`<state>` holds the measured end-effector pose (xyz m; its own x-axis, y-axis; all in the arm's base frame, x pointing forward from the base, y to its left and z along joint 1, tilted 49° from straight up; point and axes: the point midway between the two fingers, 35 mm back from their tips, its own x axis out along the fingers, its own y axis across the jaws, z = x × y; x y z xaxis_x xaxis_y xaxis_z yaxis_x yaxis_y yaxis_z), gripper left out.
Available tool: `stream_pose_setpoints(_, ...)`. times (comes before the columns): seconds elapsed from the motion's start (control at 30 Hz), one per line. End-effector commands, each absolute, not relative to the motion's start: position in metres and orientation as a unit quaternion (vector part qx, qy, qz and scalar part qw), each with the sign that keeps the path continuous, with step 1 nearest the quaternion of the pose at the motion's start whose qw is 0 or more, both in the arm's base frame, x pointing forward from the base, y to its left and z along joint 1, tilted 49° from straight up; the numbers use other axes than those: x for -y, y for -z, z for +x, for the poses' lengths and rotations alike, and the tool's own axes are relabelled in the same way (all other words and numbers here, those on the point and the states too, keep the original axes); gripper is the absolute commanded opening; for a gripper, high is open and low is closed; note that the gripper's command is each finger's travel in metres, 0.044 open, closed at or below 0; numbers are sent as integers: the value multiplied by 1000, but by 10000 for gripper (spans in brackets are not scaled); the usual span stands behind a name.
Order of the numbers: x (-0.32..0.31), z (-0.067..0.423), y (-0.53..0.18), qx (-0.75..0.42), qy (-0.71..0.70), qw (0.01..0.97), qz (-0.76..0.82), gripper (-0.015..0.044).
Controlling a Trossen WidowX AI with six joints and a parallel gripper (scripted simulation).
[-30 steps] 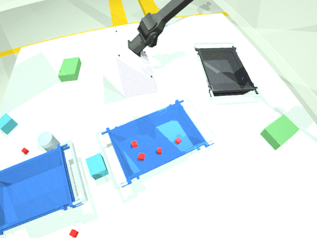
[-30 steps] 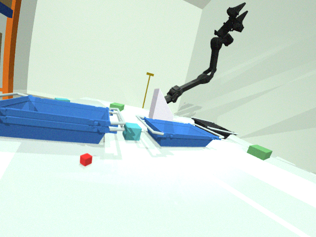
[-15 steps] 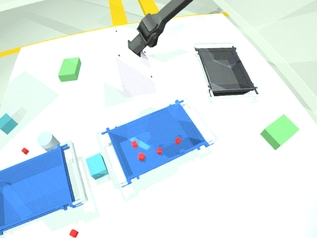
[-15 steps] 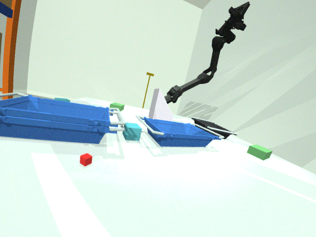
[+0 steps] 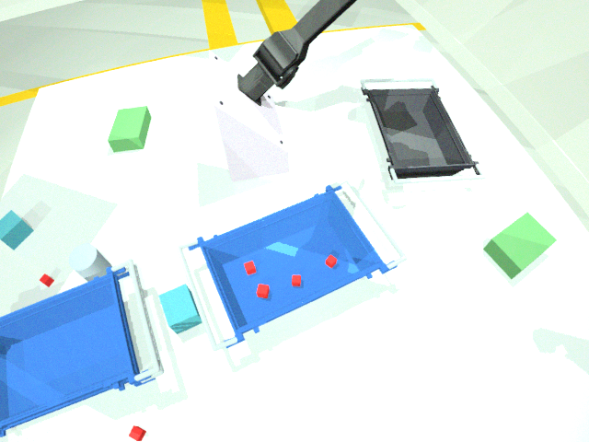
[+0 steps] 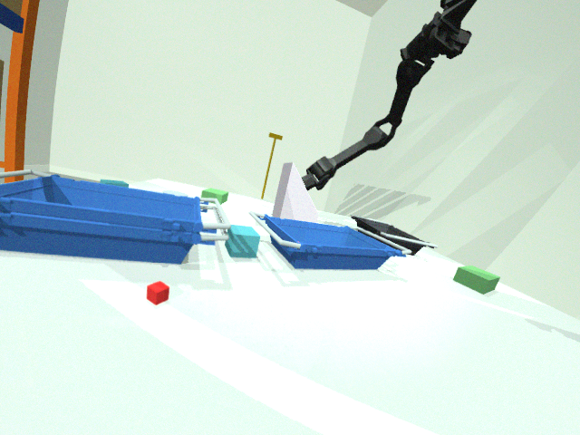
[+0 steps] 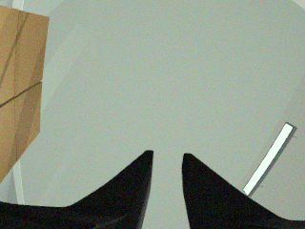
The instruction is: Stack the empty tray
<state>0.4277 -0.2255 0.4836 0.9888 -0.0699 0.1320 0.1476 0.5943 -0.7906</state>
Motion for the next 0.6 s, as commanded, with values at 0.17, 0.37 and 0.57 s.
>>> stream_pose_setpoints(0.17,128,487,-373,-59,-140,952,-266,82)
stream_pose_setpoints(0.37,65,495,-315,-143,-238,947,-161,82)
stream_pose_setpoints(0.57,-5,485,-258,-256,-324,909,-49,82)
